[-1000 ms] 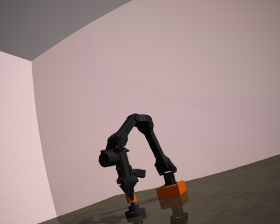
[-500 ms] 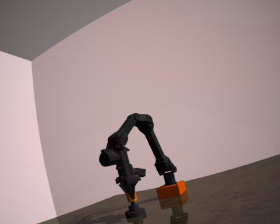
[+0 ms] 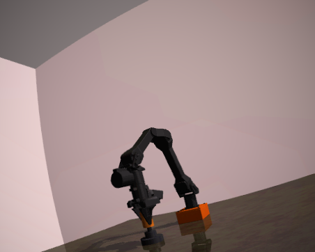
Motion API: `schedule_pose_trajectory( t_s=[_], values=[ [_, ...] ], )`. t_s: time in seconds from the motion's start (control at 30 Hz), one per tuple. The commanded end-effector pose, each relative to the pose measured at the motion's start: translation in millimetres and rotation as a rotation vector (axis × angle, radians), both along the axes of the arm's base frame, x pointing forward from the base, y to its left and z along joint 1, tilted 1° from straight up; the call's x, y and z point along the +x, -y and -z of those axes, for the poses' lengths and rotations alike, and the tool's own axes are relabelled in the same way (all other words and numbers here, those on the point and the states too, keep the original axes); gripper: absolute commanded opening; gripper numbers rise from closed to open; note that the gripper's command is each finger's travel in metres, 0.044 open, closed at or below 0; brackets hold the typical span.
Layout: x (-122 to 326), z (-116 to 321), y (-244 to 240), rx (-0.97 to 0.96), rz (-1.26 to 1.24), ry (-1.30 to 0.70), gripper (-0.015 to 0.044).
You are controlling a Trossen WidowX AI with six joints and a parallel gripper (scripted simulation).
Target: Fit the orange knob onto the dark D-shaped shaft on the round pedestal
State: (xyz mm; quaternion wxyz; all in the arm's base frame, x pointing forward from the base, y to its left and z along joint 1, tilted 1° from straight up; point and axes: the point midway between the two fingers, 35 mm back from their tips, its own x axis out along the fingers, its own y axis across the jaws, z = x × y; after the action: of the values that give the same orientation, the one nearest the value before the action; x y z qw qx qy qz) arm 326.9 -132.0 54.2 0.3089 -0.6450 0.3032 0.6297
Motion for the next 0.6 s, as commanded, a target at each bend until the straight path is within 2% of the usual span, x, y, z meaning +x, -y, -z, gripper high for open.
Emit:
schedule_pose_trajectory(
  t_s=[0.0,0.57],
  values=[
    [0.7,1.2,0.6,-0.003,-0.004,0.003,0.0000],
    [-3.4,1.1,-0.8,-0.003,-0.004,0.002,0.0000]
  ],
)
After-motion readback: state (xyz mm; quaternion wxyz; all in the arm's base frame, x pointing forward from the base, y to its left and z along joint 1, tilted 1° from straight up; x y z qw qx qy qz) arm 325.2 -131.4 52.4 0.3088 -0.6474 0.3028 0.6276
